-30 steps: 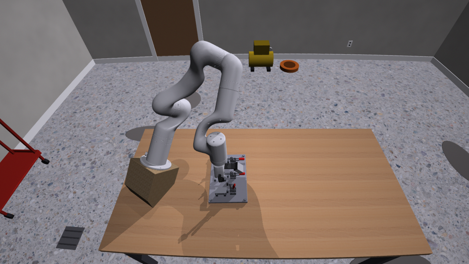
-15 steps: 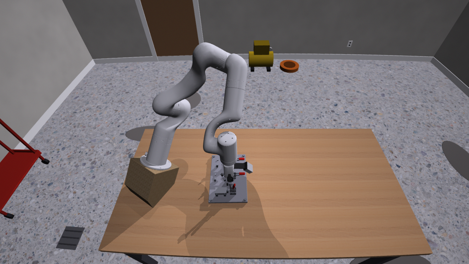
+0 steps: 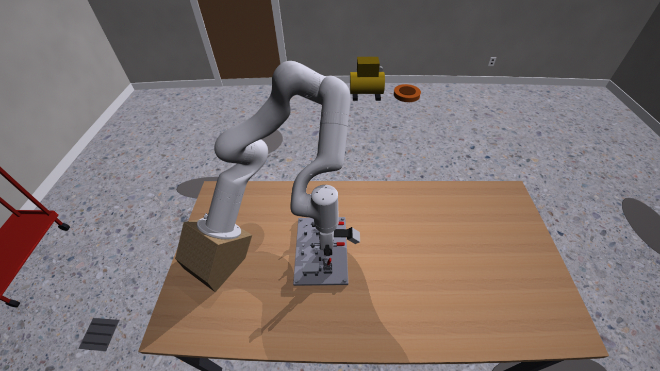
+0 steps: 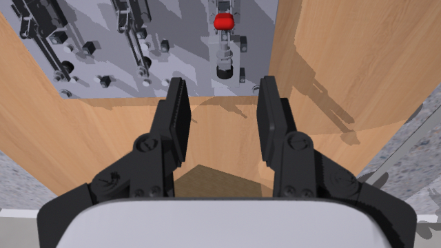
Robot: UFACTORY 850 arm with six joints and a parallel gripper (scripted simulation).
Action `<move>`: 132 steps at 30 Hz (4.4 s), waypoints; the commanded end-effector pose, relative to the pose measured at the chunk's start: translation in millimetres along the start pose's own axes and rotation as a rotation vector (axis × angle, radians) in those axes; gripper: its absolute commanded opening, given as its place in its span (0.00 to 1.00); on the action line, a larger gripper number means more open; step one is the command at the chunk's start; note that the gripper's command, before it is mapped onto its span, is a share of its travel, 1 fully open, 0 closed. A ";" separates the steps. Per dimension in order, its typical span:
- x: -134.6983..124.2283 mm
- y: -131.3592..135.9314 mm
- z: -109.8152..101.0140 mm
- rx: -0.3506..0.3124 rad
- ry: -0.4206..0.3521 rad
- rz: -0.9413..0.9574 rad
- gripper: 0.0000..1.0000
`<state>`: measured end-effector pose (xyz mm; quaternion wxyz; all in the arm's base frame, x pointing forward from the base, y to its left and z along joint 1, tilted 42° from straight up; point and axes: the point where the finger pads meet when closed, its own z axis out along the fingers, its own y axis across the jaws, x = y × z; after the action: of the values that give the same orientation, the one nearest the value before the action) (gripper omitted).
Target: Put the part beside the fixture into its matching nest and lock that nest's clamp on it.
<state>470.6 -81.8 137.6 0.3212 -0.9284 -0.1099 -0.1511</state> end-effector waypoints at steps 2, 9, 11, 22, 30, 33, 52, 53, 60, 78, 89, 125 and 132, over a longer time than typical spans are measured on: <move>0.8 0.3 3.0 -0.001 0.001 -0.001 0.47; 0.8 0.3 12.8 -0.001 0.001 -0.001 0.47; 0.8 0.3 18.3 -0.001 0.001 -0.001 0.47; 0.8 0.4 49.2 -0.001 0.001 -0.001 0.47; 0.8 0.4 73.7 -0.001 0.001 -0.001 0.47; 0.9 0.4 79.8 -0.001 0.001 -0.001 0.47; 0.8 0.4 86.3 -0.001 0.001 -0.001 0.47; 0.8 0.4 86.3 -0.001 0.001 -0.001 0.47; 0.8 0.4 86.3 -0.001 0.001 -0.001 0.47; 1.4 0.7 116.7 -0.001 0.001 -0.001 0.47; 1.4 0.8 122.2 -0.001 0.001 -0.001 0.47; 1.4 0.8 122.2 -0.001 0.001 -0.001 0.00; 1.4 0.8 122.2 -0.001 0.001 -0.001 0.00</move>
<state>497.4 -4.8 45.8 0.3210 -0.9285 -0.1099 -0.1511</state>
